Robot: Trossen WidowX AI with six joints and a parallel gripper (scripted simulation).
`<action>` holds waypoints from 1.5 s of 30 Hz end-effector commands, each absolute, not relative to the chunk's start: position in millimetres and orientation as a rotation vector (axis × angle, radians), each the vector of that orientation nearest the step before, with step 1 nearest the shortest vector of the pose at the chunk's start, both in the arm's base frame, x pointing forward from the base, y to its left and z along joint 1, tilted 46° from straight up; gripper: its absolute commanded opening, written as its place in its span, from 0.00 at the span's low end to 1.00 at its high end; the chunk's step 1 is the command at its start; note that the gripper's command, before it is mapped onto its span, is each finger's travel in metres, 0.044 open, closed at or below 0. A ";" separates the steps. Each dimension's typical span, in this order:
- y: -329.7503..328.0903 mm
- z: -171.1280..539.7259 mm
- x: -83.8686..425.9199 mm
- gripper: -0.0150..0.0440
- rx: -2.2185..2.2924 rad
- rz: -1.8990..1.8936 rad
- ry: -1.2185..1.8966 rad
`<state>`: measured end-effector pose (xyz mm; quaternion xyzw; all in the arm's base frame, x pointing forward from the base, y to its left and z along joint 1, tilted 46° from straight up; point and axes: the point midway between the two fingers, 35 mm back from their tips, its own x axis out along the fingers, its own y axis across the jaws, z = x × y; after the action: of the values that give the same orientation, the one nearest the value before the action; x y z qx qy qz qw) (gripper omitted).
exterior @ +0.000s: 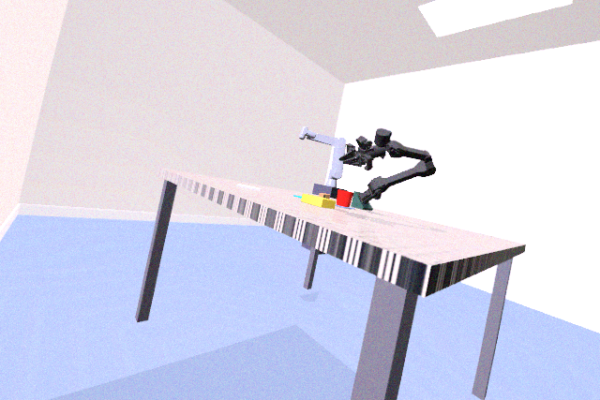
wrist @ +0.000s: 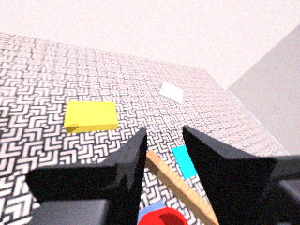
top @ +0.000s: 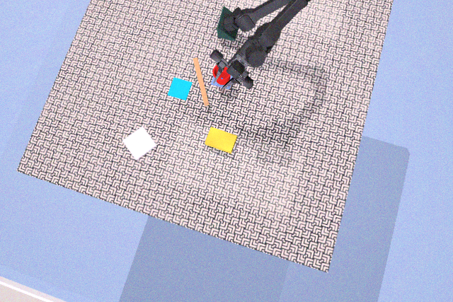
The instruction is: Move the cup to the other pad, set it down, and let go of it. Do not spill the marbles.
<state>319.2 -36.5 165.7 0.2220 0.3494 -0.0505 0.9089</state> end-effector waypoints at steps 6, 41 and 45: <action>-29.7 72.7 224.2 0.50 1.345 -0.504 1.581; -5.9 73.2 202.1 0.50 1.701 -0.714 1.827; -1.2 68.5 202.2 0.50 1.701 -0.715 1.826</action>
<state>202.5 -6.3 72.7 0.6291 0.6779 -0.2656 0.2723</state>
